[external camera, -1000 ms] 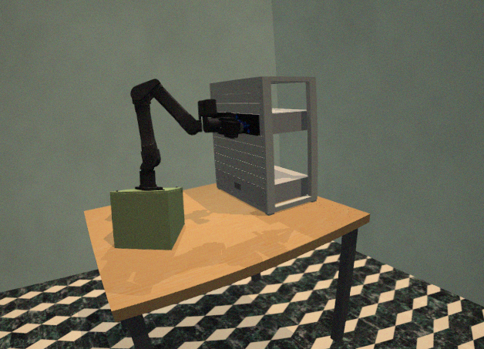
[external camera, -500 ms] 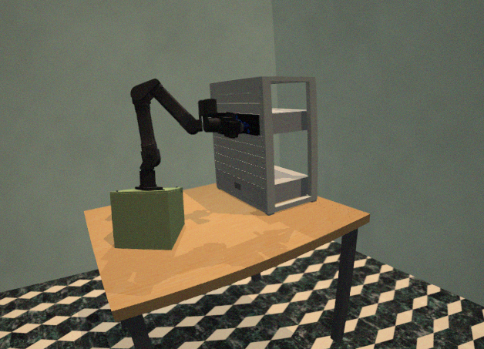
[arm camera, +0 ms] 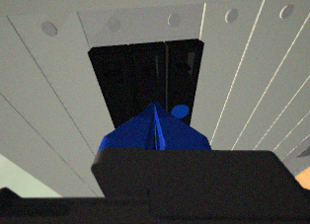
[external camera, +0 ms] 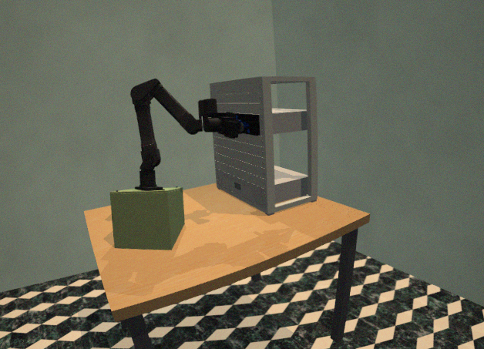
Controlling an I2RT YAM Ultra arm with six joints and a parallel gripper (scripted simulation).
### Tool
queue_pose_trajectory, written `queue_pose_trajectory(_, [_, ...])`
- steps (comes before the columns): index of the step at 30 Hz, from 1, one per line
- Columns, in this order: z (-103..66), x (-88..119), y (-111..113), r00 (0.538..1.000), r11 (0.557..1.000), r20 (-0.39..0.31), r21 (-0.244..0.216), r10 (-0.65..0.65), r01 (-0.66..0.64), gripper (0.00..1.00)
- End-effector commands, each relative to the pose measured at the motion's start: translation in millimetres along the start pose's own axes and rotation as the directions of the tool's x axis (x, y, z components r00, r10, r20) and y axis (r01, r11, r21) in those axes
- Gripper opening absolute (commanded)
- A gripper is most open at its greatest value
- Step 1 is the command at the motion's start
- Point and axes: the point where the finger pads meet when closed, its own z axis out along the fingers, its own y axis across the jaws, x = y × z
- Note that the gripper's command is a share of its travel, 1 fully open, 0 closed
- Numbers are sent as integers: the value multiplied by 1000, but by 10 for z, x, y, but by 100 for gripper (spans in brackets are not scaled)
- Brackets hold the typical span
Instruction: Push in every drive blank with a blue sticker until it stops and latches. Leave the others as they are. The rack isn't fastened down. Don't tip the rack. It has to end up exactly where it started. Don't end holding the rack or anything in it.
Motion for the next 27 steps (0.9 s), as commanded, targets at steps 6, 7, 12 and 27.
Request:
queue_pose_trajectory(6, [100, -194, 482, 995, 989, 75, -130, -67, 76, 0])
queue_pose_trajectory(7, [100, -194, 482, 995, 989, 75, -130, -67, 76, 0])
queue_pose_trajectory(12, [95, -194, 482, 995, 989, 75, -130, -67, 76, 0])
queue_pose_trajectory(27, [-535, -104, 359, 996, 991, 64, -122, -54, 62, 0])
